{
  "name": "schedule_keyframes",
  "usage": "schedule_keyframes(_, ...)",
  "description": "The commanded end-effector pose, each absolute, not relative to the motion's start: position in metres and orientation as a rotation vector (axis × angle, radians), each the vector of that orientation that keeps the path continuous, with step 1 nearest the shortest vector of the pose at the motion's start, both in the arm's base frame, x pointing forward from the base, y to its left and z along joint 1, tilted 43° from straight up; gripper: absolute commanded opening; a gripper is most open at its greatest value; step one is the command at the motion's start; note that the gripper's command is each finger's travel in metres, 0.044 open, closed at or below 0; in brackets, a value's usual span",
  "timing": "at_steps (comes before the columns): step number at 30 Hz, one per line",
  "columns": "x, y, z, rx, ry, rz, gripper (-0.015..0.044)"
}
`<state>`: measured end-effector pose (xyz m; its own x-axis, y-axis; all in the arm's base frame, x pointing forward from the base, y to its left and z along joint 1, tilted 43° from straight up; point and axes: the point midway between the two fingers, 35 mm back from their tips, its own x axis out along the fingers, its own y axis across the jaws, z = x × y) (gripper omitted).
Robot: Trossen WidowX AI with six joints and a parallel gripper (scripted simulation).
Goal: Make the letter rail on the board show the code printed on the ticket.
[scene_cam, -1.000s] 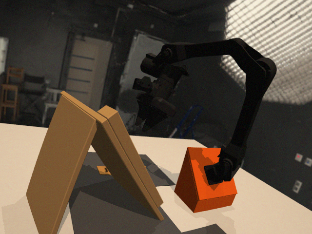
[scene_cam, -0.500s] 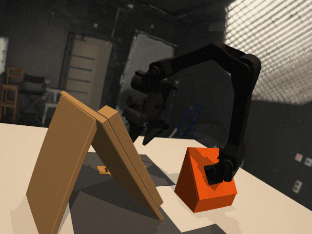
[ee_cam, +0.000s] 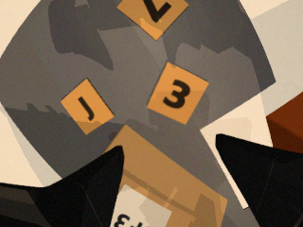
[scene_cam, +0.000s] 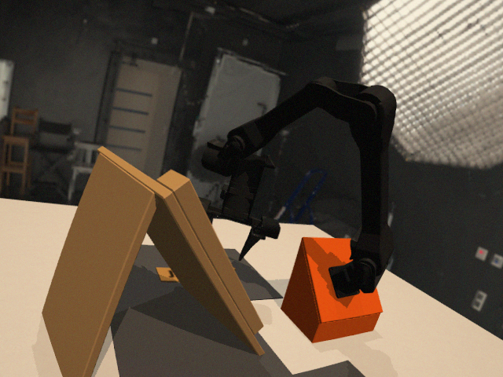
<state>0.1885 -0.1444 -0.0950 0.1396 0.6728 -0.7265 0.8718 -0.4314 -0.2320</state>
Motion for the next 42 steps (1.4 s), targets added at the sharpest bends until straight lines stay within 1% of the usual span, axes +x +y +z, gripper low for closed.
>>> schedule_keyframes(1,0.173,-0.132,-0.126,2.39,1.342,-1.824,0.034)
schedule_keyframes(14,0.172,-0.131,-0.125,2.39,1.342,-1.824,0.034)
schedule_keyframes(21,0.173,-0.108,-0.148,2.391,1.344,-1.823,0.034)
schedule_keyframes(42,0.174,-0.094,-0.162,2.391,1.345,-1.822,0.034)
